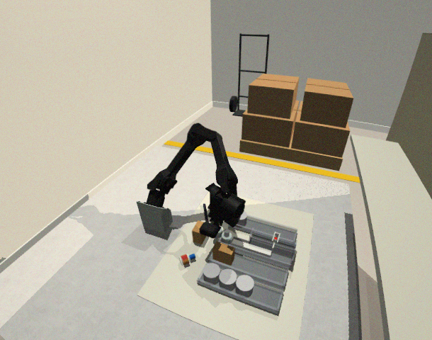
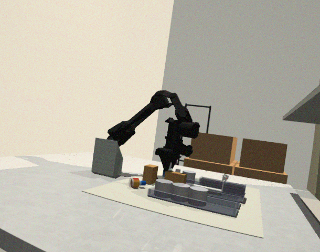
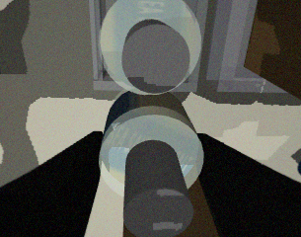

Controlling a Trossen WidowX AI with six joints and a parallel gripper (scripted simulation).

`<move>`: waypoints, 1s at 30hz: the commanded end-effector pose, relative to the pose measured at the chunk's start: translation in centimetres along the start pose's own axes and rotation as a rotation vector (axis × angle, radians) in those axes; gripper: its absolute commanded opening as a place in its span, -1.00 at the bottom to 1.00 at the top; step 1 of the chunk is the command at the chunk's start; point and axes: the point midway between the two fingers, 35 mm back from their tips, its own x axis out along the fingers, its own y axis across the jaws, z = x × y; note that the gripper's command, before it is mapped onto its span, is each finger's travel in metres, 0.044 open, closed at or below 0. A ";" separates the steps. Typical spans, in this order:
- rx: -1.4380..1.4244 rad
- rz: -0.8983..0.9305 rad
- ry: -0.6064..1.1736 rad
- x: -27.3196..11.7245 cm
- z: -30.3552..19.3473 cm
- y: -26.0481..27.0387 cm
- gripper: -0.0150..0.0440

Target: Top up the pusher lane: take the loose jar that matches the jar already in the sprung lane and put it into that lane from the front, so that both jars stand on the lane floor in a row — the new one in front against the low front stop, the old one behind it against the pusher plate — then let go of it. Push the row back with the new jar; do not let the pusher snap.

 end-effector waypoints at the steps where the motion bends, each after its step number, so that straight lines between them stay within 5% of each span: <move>1: -0.017 -0.002 -0.022 -0.3 1.0 0.1 -0.49; 30: -0.018 -0.002 -0.023 -0.4 2.3 0.2 -0.49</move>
